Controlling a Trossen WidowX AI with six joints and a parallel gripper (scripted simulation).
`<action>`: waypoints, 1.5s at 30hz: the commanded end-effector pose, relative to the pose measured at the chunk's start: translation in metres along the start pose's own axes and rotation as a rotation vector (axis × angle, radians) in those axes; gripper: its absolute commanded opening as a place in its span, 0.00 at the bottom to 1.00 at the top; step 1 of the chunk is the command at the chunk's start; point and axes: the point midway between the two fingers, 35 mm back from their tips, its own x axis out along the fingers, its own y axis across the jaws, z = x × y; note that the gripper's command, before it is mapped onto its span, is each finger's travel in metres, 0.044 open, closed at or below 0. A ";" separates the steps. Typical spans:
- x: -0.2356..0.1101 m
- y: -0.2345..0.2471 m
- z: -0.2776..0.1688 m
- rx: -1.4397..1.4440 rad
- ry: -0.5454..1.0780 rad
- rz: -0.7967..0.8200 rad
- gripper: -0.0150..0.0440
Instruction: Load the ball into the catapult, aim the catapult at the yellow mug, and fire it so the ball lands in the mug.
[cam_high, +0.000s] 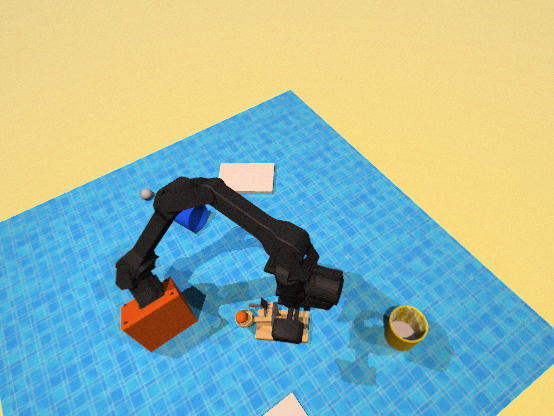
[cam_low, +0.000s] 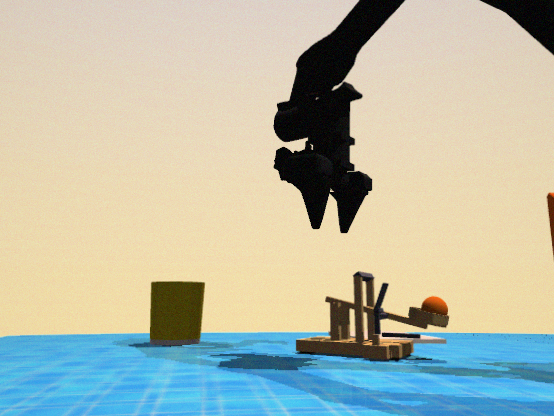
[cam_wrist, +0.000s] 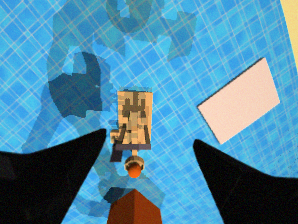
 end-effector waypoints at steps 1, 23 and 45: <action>-0.014 0.003 0.049 0.031 -0.158 0.016 1.00; -0.085 0.030 0.171 0.057 -0.617 0.154 1.00; -0.085 0.030 0.171 0.057 -0.617 0.154 0.73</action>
